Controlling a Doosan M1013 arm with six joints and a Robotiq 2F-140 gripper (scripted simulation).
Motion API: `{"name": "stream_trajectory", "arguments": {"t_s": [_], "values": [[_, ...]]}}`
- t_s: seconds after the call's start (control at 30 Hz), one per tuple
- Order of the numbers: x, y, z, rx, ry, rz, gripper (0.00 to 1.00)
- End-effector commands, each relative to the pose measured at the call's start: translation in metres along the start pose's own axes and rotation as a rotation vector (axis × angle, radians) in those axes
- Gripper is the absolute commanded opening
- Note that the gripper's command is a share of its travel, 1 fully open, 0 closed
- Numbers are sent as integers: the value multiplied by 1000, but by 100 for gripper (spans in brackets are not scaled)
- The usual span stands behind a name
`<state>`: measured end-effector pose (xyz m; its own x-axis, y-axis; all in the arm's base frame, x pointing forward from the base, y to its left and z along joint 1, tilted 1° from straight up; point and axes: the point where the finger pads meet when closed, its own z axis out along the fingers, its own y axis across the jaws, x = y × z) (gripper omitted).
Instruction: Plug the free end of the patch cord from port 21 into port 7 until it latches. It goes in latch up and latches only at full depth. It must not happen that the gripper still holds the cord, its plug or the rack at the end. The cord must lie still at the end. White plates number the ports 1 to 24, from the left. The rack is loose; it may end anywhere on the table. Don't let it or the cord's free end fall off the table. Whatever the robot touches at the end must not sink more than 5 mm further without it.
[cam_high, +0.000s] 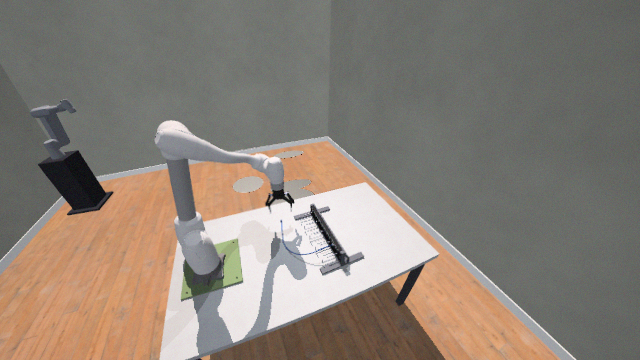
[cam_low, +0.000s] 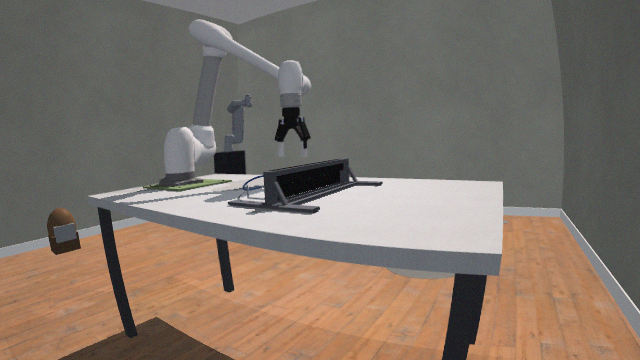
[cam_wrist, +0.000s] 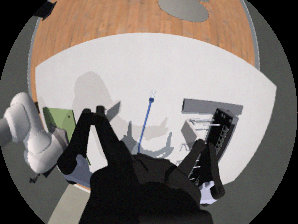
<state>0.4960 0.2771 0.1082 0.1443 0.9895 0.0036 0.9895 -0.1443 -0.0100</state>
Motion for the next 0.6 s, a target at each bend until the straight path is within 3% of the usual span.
{"name": "stream_trajectory", "arguments": {"t_s": [0.0, 0.1, 0.13, 0.57], "values": [[5, -5, 4, 0, 5, -31, 100], [6, -7, 5, 0, 5, -40, 100], [6, -7, 5, 0, 5, -40, 0], [6, -7, 5, 0, 5, -40, 0]]}}
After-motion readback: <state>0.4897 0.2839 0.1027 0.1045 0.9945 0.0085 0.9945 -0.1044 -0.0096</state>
